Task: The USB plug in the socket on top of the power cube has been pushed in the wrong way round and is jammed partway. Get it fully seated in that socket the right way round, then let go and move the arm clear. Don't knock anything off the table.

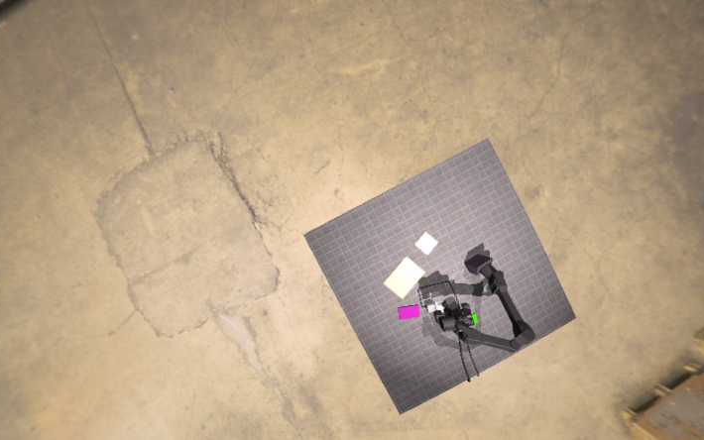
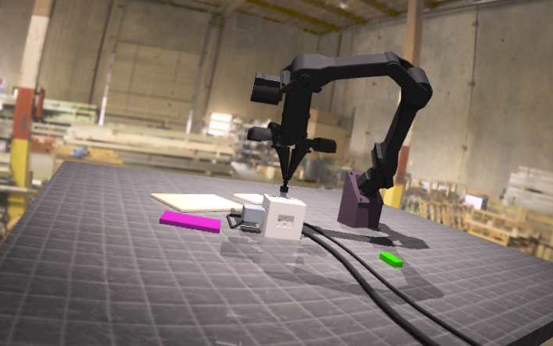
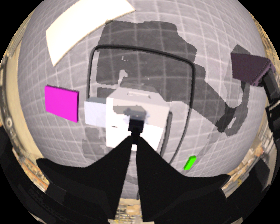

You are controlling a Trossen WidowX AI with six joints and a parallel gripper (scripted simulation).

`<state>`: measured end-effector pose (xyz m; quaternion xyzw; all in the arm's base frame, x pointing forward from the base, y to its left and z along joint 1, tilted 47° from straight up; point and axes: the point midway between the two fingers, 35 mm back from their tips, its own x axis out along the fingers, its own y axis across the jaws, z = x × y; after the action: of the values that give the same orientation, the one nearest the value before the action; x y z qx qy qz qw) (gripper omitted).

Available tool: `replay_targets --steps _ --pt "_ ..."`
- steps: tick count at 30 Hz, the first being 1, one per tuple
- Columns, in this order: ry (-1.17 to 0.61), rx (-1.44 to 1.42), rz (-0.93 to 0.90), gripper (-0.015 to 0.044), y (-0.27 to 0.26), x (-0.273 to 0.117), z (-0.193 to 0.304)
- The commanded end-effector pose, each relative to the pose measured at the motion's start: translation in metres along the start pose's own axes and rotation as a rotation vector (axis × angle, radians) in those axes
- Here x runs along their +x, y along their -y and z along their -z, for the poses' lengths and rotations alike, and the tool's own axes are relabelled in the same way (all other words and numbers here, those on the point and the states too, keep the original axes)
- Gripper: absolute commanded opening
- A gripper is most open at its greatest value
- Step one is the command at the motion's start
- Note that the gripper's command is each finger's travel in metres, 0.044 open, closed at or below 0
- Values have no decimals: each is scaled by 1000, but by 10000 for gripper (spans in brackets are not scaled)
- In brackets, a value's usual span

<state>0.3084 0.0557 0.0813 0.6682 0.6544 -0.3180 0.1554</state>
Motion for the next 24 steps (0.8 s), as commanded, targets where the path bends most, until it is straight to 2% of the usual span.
replay_targets --steps 1,24 --pt "-5 3 -1 0 0 1 1" --pt "-5 3 -1 0 0 3 1"
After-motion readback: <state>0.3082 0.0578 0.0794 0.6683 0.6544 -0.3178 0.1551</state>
